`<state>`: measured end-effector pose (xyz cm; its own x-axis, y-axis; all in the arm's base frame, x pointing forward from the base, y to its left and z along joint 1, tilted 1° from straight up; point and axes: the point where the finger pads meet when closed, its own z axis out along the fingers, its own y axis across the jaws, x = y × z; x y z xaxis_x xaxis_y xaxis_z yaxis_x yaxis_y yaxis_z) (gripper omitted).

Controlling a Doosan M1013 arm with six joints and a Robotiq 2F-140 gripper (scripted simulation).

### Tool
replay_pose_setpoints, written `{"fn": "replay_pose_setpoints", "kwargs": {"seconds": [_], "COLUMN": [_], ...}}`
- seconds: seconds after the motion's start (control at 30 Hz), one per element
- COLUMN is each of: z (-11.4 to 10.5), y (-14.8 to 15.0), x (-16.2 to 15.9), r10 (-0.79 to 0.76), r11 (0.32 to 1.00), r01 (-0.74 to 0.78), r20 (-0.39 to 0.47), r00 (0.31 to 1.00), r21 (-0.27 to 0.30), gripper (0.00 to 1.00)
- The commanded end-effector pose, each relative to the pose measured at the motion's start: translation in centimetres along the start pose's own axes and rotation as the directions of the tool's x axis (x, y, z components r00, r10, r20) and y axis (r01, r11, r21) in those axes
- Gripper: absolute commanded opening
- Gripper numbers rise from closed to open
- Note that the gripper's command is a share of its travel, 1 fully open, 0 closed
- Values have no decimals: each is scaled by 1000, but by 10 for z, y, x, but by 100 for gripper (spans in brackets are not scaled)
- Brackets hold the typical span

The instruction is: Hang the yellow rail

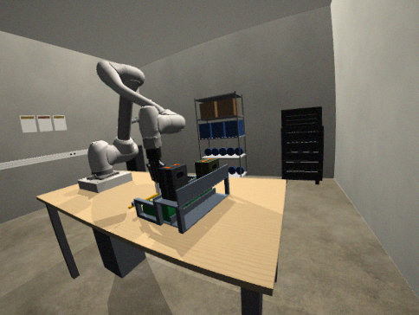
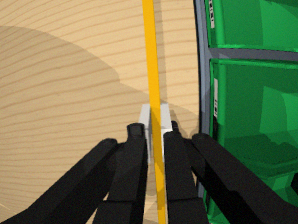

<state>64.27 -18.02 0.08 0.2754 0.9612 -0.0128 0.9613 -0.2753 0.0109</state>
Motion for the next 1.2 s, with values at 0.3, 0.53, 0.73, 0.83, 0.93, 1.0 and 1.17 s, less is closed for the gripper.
{"fn": "replay_pose_setpoints", "kwargs": {"seconds": [0.3,0.53,0.73,0.83,0.93,1.0,1.17], "z": [-29,-47,-47,-58,-75,-75,-75], "y": [3,5,5,6,7,7,7], "x": [2,4,4,5,6,6,6], "r10": [-5,-5,-5,-5,-5,-5,-5], "r11": [1000,1000,1000,1000,1000,1000,1000], "r01": [5,5,5,5,5,5,5], "r20": [-1,-1,-1,-1,-1,-1,-1], "r00": [1000,1000,1000,1000,1000,1000,1000], "r21": [0,0,0,0,0,0,0], "gripper": [10,10,10,10,10,10,10]}}
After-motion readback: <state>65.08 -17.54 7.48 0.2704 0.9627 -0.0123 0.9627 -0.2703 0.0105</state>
